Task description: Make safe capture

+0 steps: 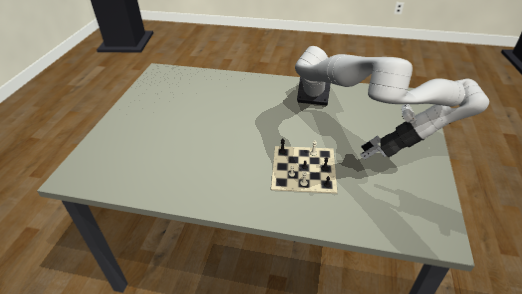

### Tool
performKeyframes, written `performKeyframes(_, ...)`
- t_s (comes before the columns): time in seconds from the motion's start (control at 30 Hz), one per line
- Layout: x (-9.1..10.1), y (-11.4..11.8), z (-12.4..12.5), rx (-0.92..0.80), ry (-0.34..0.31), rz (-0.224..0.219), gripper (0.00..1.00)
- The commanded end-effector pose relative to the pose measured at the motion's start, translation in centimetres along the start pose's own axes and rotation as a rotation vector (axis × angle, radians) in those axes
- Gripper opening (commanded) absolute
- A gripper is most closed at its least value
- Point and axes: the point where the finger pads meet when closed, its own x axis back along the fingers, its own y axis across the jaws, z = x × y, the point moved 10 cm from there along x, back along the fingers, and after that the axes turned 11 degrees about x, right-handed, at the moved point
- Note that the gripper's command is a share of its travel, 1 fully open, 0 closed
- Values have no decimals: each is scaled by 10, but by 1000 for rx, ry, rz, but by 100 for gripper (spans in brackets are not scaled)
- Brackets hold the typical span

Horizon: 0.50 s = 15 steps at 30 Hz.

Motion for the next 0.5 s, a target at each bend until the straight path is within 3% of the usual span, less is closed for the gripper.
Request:
performKeyframes(0.0,8,-3,6,-11,-19,4,100)
performKeyframes(0.17,19,-4,17,-11,-19,4,100)
performKeyframes(0.47,17,-5,20,-7,-23,-3,100)
